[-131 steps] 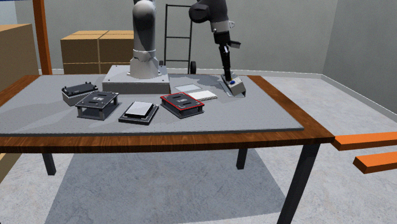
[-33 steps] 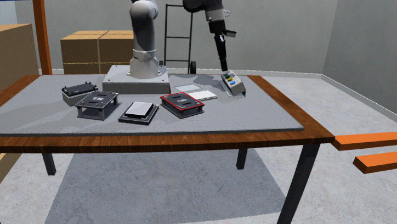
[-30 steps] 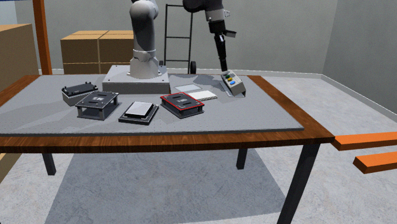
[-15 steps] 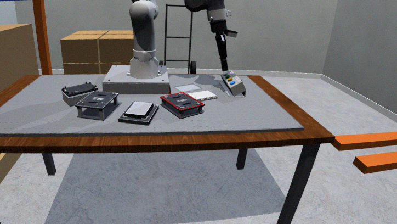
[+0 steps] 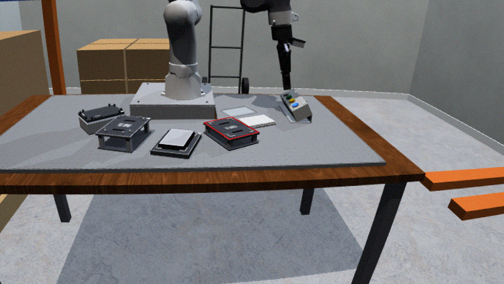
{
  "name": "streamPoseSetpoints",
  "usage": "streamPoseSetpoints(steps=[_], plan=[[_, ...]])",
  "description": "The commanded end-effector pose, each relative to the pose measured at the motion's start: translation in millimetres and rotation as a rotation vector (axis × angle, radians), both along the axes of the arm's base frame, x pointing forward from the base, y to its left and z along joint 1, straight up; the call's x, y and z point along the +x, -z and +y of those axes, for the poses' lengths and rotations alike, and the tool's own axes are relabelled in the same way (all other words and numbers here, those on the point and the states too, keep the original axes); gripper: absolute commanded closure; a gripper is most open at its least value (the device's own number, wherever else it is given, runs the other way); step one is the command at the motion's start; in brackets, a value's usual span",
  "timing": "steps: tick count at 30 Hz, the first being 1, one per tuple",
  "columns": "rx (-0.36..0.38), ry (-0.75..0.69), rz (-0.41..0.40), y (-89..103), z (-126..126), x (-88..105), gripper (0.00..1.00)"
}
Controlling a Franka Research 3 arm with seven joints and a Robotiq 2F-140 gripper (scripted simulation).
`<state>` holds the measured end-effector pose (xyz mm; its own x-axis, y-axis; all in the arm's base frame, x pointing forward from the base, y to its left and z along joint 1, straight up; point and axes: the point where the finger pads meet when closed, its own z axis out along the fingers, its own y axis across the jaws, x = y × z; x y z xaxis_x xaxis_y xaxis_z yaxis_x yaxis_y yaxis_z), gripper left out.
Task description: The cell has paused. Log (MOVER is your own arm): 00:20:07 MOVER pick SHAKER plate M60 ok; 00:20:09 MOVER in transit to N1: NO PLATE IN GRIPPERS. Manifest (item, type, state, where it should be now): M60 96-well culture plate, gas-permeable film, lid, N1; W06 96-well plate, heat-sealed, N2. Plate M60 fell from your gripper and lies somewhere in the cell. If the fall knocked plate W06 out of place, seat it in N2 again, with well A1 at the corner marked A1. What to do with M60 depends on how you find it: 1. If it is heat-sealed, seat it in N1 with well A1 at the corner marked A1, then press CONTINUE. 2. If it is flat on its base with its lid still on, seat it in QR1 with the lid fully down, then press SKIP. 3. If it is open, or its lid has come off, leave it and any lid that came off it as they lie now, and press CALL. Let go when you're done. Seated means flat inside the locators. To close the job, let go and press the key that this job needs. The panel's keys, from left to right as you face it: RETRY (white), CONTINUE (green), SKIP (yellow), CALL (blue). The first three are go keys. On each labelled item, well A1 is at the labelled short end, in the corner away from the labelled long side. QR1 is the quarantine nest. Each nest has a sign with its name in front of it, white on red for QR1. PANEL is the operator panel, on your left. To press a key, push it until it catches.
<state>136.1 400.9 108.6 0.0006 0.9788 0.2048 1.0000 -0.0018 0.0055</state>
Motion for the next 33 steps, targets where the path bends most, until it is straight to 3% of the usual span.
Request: streamPoseSetpoints(steps=[1,33], plan=[[-0.03,0.015,0.008,2.8,-3.9,-1.8,0.9],[-0.168,0.015,0.009,1.4,7.4,-1.6,0.9]])
